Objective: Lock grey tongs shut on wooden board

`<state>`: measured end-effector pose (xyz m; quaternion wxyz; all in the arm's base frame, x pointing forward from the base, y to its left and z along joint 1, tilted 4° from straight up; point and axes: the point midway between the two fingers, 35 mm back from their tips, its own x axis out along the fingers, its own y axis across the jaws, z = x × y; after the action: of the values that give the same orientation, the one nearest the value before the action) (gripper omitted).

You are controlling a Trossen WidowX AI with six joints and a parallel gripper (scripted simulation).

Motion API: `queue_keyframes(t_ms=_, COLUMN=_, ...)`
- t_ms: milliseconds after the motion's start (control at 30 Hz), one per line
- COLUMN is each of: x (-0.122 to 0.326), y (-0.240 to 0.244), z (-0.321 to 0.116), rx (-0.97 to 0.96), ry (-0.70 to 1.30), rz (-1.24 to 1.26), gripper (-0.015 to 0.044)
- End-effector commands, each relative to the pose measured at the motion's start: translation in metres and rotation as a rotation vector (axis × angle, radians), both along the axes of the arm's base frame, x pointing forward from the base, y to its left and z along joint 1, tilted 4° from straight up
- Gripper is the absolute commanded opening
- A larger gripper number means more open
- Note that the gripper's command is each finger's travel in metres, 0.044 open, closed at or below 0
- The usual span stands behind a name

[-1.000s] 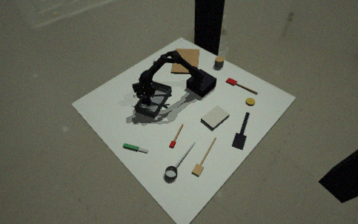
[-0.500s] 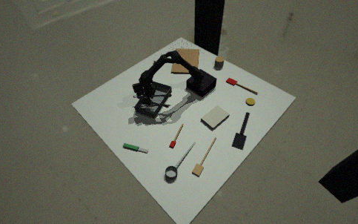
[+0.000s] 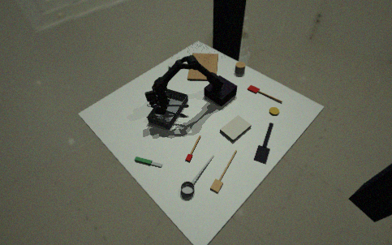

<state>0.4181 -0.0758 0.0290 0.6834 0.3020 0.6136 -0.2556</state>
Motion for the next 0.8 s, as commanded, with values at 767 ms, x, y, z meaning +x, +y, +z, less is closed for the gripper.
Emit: queue_keyframes(t_ms=767, x=0.0001, y=0.0001, z=0.0004, rx=0.0, ry=0.0, rz=0.001, gripper=0.0035)
